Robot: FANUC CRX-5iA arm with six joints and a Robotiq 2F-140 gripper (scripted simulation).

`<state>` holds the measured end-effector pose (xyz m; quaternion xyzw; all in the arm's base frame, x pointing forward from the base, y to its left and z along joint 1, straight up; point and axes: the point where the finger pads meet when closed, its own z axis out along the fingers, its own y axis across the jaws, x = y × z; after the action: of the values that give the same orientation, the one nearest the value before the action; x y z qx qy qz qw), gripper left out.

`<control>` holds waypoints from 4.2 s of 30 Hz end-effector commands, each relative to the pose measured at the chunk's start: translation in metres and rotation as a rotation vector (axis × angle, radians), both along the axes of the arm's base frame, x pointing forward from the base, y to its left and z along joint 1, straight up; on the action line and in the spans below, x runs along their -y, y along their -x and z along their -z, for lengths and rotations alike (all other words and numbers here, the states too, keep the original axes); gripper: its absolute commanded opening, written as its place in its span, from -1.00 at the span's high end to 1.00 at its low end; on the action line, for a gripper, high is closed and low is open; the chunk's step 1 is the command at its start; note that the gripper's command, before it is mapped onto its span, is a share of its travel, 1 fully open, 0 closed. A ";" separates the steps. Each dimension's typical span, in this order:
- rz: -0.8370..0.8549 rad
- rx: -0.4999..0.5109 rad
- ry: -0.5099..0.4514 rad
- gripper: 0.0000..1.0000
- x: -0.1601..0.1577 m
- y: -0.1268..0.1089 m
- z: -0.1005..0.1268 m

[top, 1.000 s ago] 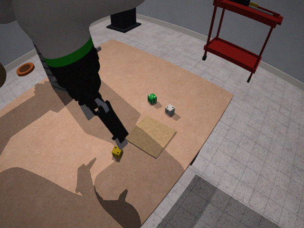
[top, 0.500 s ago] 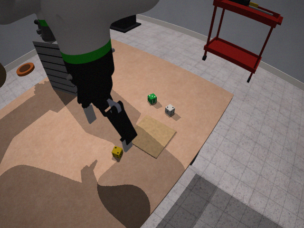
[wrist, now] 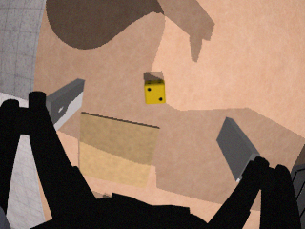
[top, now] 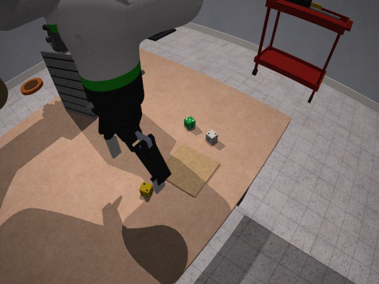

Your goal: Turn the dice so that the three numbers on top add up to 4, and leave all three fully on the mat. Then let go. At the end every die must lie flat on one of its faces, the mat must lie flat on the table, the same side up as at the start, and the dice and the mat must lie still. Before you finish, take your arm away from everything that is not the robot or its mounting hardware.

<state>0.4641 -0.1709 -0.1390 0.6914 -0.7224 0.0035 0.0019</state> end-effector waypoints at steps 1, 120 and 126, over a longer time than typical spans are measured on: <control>0.000 0.000 0.000 -1.00 0.001 0.000 0.010; 0.000 0.000 0.000 -1.00 -0.271 -0.041 0.069; 0.000 0.000 0.000 -1.00 -0.271 -0.041 0.069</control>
<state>0.5044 0.1000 -0.2079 0.6914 -0.7225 0.0036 0.0021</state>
